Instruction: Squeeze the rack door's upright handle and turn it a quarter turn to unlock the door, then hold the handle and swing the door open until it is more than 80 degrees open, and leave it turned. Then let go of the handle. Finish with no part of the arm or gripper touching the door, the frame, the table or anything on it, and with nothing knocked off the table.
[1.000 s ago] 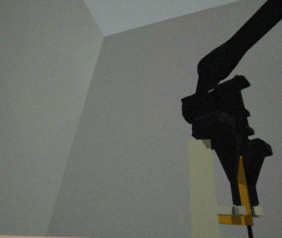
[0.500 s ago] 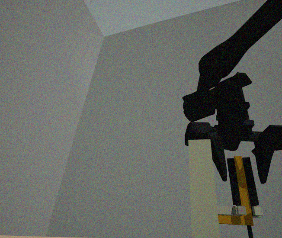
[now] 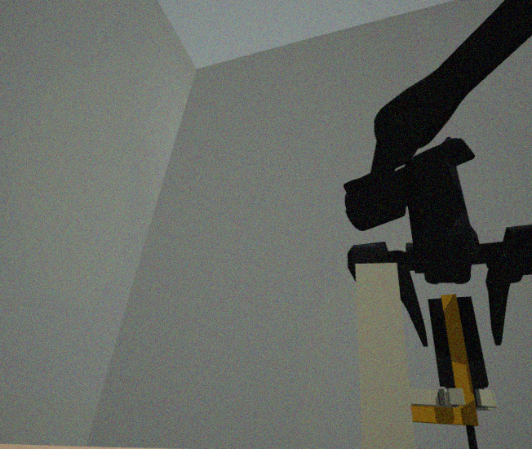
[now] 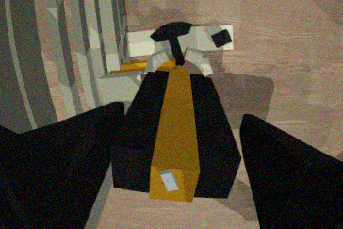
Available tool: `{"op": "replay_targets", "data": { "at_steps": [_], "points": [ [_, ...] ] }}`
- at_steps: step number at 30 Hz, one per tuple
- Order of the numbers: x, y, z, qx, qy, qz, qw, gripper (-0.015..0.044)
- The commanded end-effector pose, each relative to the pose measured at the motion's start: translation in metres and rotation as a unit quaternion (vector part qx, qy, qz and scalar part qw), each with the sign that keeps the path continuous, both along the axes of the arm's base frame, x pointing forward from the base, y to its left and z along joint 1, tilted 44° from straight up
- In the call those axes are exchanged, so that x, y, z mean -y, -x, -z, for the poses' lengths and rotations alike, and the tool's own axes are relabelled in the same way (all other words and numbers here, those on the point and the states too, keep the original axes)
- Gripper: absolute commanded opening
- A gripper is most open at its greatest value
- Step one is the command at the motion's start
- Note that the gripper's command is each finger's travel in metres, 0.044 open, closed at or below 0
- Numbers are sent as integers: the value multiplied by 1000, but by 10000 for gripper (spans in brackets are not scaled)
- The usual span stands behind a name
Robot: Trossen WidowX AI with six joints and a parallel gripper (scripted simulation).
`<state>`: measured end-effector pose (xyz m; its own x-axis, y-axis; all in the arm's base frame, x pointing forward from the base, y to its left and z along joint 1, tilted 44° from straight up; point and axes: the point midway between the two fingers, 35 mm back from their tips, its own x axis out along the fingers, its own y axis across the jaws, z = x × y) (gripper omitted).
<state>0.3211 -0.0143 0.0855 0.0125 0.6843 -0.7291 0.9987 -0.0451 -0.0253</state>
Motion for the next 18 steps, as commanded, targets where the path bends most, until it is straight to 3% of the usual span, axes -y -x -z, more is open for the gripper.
{"op": "replay_targets", "data": {
  "at_steps": [1, 18],
  "points": [
    [-1, -3, 3, -1, 0, 3, 1000, 255],
    [-1, -3, 3, -1, 0, 3, 1000, 141]
  ]
}}
